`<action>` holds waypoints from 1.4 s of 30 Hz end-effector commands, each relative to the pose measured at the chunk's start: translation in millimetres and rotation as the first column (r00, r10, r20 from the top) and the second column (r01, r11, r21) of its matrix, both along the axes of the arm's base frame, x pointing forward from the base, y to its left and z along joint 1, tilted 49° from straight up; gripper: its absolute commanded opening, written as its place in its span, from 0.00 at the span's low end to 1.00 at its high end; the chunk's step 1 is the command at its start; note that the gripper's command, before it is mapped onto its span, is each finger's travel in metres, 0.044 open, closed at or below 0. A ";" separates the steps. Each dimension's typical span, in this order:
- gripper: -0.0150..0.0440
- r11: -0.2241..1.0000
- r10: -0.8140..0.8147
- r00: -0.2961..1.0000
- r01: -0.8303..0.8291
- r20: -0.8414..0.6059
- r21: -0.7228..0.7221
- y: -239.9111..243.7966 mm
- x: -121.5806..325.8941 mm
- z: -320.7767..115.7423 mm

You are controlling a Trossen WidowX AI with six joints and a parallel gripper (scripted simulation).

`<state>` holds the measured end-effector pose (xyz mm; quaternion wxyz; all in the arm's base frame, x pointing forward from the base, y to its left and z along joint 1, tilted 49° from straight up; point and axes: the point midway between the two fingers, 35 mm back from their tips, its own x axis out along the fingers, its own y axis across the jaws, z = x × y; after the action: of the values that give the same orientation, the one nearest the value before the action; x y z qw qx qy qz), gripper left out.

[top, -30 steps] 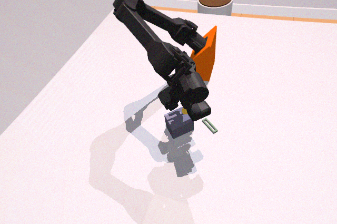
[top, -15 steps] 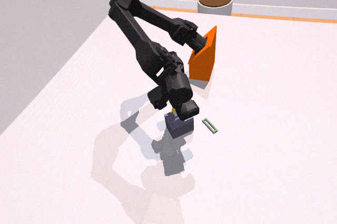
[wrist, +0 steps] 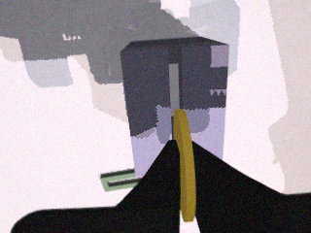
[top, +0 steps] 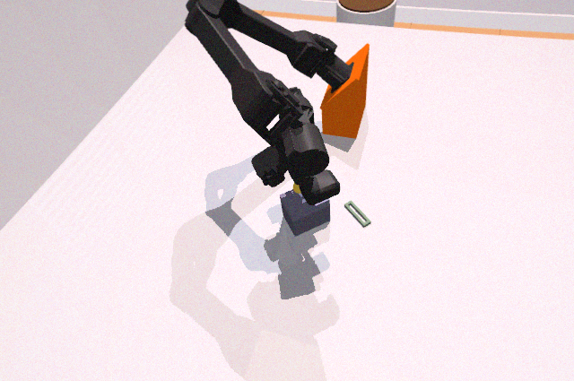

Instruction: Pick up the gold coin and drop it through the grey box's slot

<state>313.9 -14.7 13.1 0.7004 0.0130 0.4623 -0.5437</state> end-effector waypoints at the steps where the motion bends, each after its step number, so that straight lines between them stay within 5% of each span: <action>1: 0.25 1.000 0.005 1.000 -0.005 -0.005 0.000 -1.2 -0.1 1.6; 42: 0.25 1.000 0.009 1.000 -0.009 -0.011 0.002 -13.8 -1.0 -6.9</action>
<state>313.1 -26.8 7.1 0.6998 0.0123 0.4668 -0.5406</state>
